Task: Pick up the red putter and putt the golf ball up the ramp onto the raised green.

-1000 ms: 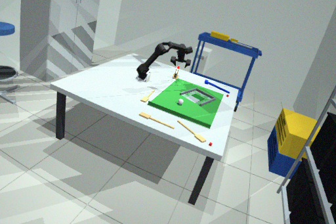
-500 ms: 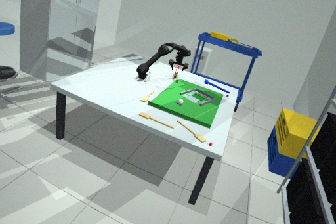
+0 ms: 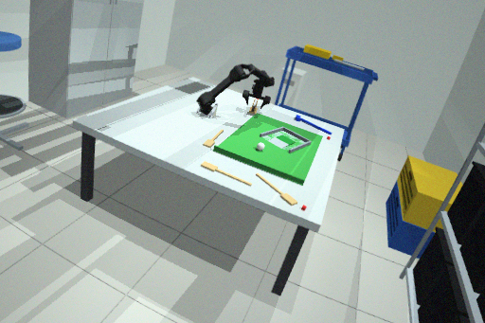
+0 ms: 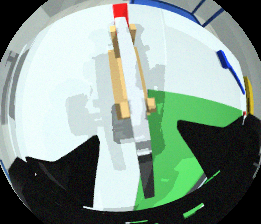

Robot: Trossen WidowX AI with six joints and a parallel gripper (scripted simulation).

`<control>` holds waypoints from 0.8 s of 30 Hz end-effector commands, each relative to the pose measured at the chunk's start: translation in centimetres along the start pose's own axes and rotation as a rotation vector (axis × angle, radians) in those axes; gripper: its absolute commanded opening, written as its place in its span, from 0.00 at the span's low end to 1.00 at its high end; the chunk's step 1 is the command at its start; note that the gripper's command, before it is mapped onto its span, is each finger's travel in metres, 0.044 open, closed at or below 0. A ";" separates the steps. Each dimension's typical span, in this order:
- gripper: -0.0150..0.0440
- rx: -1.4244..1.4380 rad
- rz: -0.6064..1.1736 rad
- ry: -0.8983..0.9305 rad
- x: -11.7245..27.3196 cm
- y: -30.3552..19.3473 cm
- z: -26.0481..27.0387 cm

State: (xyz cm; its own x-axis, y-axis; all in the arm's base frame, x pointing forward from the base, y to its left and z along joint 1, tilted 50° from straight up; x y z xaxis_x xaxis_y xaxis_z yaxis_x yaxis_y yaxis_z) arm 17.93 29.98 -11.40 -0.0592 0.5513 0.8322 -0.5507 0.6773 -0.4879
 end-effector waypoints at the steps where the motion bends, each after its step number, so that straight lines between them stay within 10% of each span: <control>1: 1.00 0.007 0.006 -0.002 -0.4 -0.1 0.0; 18: 1.00 0.006 0.007 -0.002 -2.4 -0.6 0.2; 24: 0.73 0.000 0.000 -0.003 -2.1 -0.6 0.1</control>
State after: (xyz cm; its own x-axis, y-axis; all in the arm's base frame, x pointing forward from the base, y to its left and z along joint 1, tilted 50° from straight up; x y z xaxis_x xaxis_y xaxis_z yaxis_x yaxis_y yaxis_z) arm 18.28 28.34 -12.90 -0.0610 0.5505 0.8326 -0.5508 0.6771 -0.4880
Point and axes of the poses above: the point midway between the two fingers, 35 mm back from their tips, its own x axis back along the fingers, its own z axis across the jaws, y = z × x, the point moved 7 cm from there along x, back along the fingers, and after that the axes turned 13 degrees about x, right-handed, at the moved point
